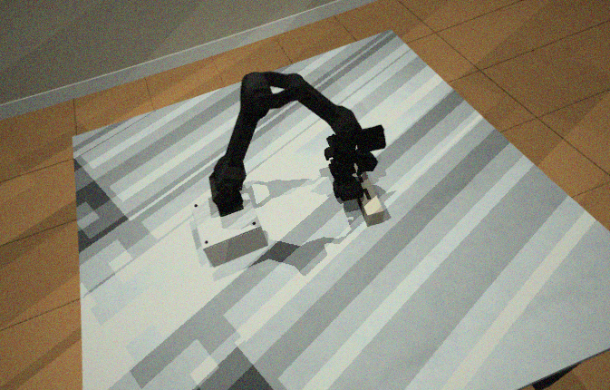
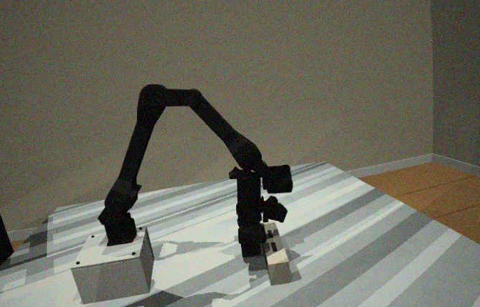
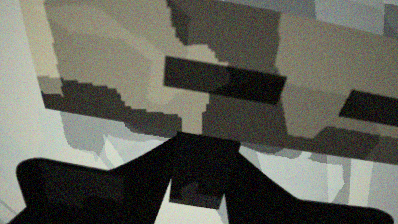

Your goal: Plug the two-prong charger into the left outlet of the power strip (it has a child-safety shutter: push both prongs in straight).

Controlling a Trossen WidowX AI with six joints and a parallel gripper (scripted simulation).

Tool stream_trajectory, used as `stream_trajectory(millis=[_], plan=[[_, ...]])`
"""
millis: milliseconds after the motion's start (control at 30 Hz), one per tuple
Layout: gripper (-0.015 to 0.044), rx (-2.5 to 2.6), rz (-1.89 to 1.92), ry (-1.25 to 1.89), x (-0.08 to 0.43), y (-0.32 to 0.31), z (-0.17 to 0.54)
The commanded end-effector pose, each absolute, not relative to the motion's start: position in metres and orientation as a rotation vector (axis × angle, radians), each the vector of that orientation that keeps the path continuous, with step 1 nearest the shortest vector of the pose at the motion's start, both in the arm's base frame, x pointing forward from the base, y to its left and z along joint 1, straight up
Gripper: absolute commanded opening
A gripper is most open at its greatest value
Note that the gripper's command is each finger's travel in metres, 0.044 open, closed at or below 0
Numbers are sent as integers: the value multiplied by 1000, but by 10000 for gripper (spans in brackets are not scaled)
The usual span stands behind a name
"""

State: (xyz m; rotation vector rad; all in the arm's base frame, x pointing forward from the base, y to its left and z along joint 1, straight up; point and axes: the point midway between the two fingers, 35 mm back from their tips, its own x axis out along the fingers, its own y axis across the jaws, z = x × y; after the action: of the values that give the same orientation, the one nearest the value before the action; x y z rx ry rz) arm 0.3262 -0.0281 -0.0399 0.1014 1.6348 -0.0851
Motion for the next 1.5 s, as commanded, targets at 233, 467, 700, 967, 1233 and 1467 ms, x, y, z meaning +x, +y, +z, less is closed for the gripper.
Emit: stream_trajectory(millis=[233,467,700,967,1233,1467], plan=[[0,95,-84,1608,339,-30,-38],[0,95,-84,1608,341,-30,-38],[0,95,-84,1608,344,-30,-36],[0,95,-84,1607,347,-31,-35],[0,95,-84,1607,350,-31,-34],[0,95,-84,1607,351,-31,-33]])
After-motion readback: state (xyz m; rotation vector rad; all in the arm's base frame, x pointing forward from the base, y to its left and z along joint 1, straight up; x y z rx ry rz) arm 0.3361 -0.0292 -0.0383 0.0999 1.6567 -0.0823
